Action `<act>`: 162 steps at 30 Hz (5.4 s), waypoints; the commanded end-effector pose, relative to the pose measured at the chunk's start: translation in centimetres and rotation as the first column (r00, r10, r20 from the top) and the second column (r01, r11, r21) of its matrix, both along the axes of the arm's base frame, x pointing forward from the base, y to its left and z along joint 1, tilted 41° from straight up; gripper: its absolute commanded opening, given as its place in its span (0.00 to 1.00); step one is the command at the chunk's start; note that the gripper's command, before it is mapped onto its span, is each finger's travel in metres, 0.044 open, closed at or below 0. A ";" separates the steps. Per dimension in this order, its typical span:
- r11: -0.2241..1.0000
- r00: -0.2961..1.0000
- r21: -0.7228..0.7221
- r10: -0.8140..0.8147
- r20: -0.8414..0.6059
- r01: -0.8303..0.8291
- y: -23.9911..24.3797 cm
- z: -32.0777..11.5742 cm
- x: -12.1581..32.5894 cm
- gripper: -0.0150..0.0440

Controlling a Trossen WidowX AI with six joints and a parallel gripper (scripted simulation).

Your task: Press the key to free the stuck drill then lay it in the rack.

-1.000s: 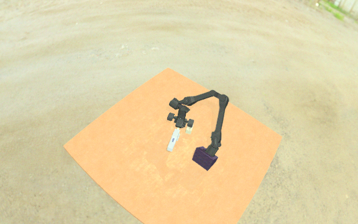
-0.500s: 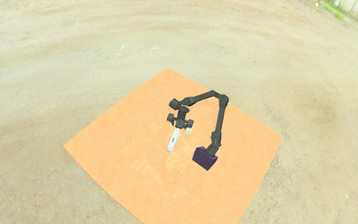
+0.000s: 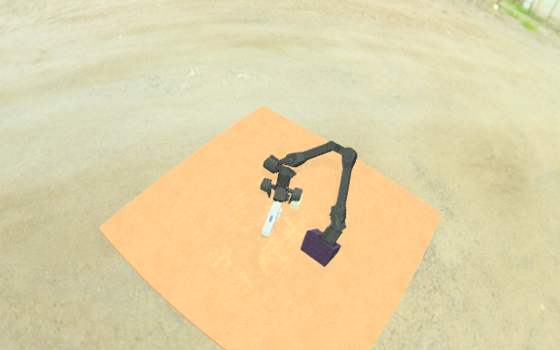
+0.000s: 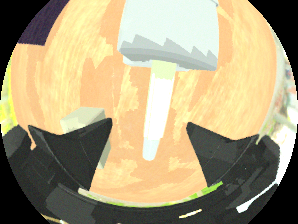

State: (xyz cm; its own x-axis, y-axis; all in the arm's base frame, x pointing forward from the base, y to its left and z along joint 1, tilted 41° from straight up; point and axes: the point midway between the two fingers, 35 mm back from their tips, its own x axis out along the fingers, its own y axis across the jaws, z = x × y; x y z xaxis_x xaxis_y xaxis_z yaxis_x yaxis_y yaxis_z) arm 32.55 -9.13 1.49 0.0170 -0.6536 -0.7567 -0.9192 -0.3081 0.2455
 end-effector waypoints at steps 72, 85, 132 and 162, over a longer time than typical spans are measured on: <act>1.000 1.000 0.001 -0.004 -0.001 0.004 -1.7 1.4 0.8 0.25; 1.000 1.000 0.000 -0.004 0.000 0.004 -3.2 2.6 1.6 0.25; 1.000 1.000 -0.001 -0.004 0.000 0.004 -3.4 5.4 2.0 0.25; 1.000 1.000 0.000 -0.004 0.000 0.004 -2.2 6.6 1.9 0.25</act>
